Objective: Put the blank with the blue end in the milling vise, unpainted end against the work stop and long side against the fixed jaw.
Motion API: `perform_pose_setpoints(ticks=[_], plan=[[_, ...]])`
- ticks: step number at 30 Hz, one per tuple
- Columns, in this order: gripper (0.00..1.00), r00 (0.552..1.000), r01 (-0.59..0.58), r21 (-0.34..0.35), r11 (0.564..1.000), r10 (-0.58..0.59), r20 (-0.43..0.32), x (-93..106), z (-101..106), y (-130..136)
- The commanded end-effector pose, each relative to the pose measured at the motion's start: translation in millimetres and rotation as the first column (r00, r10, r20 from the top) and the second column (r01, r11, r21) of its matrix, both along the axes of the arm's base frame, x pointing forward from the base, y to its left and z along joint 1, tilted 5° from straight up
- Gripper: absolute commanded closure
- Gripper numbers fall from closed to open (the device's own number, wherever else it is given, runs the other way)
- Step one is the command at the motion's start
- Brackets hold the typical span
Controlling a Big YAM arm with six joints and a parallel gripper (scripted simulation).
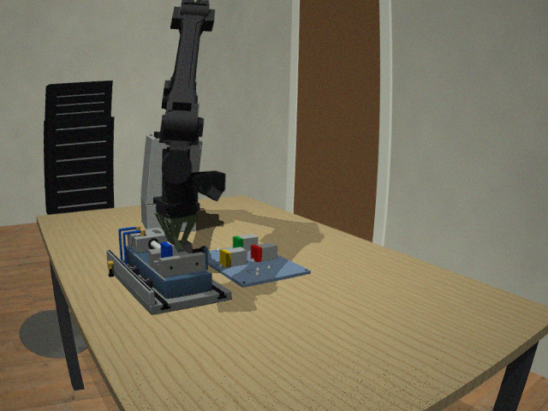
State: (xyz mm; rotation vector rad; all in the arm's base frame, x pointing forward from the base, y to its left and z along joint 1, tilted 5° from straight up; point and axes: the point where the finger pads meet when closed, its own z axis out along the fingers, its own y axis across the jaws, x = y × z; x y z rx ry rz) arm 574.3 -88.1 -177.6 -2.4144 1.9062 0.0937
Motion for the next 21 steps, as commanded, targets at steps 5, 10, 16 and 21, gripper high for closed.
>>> perform_pose_setpoints(ticks=[5,10,16,21], plan=[[1.00,0.998,-0.002,-0.003,1.000,0.003,0.058,19.0,22.3,7.8],[1.00,0.998,-0.002,-0.003,1.000,0.003,0.058,19.0,22.3,7.8],[1.00,0.998,-0.002,-0.003,1.000,0.003,0.058,19.0,22.3,7.8],[1.00,0.998,-0.002,-0.003,1.000,0.003,0.058,19.0,22.3,7.8]])
